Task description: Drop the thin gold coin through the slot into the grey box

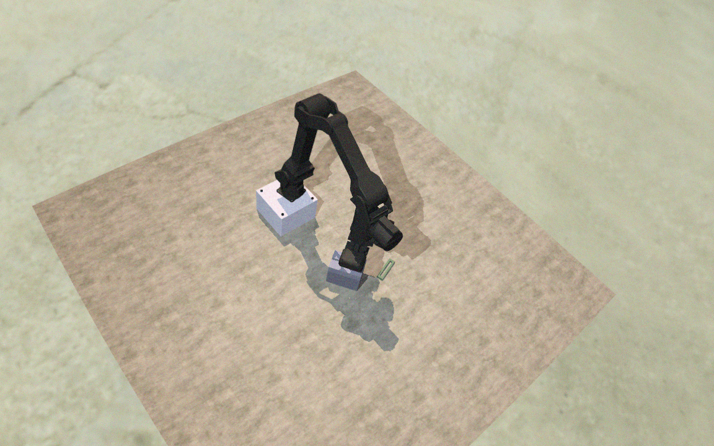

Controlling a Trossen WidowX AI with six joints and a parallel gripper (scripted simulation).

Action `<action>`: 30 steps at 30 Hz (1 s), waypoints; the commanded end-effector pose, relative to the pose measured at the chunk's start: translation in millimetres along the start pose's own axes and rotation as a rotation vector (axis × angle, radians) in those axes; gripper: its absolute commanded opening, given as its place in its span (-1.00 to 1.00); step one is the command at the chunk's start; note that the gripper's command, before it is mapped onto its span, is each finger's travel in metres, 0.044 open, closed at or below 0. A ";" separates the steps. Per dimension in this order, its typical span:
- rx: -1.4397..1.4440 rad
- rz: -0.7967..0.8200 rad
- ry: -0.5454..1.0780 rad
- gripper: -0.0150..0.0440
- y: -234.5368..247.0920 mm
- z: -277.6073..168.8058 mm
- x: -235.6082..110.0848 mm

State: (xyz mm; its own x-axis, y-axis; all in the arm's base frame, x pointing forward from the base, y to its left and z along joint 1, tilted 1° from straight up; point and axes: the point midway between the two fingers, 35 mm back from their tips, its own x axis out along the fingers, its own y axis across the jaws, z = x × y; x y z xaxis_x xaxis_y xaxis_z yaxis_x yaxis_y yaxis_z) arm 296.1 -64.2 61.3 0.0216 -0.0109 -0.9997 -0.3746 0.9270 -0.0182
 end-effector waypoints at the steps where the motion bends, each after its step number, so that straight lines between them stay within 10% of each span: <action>1: -0.005 -0.004 0.004 -0.49 -5.0 -9.9 1.1; 30: -0.009 -0.001 0.002 -0.49 -8.0 -15.8 1.4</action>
State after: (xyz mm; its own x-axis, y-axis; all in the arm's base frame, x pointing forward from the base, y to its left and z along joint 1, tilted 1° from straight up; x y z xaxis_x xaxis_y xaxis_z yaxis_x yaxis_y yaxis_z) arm 284.7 -77.3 60.1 0.0190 -0.0123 -0.9997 -0.3782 0.9255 -0.0186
